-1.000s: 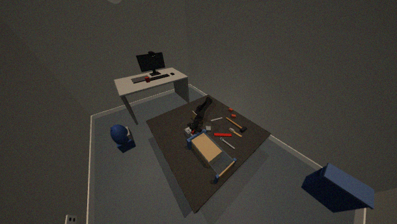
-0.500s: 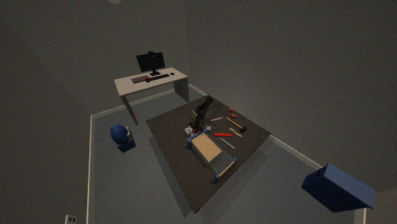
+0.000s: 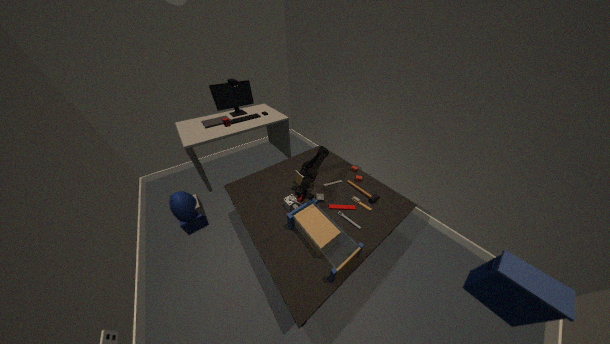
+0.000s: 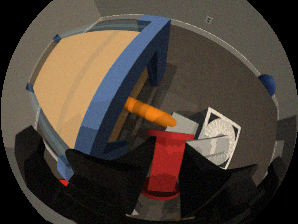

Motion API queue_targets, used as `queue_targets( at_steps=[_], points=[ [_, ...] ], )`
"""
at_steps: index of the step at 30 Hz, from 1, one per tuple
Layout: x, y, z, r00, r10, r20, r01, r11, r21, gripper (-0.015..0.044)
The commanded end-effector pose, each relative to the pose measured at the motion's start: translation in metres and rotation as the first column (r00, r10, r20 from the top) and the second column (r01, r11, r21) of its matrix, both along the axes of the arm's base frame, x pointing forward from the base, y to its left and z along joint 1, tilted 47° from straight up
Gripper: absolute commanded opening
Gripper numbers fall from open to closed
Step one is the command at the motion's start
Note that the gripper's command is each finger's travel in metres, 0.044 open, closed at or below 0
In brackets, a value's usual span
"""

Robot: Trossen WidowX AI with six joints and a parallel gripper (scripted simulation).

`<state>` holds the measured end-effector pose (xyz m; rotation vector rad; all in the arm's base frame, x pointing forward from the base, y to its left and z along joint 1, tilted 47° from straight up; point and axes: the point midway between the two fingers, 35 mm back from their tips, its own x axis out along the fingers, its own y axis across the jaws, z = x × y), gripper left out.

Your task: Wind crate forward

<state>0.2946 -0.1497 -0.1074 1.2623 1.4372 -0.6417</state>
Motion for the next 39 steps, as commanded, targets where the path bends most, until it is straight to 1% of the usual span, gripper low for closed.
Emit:
queue_targets(
  at_steps=[1,39],
  points=[
    [-0.008,0.01,0.005,1.0,0.0,-0.011,0.0,1.0,0.025,0.0],
    [-0.053,0.031,0.028,1.0,0.0,-0.015,0.0,1.0,0.027,0.0]
  ],
)
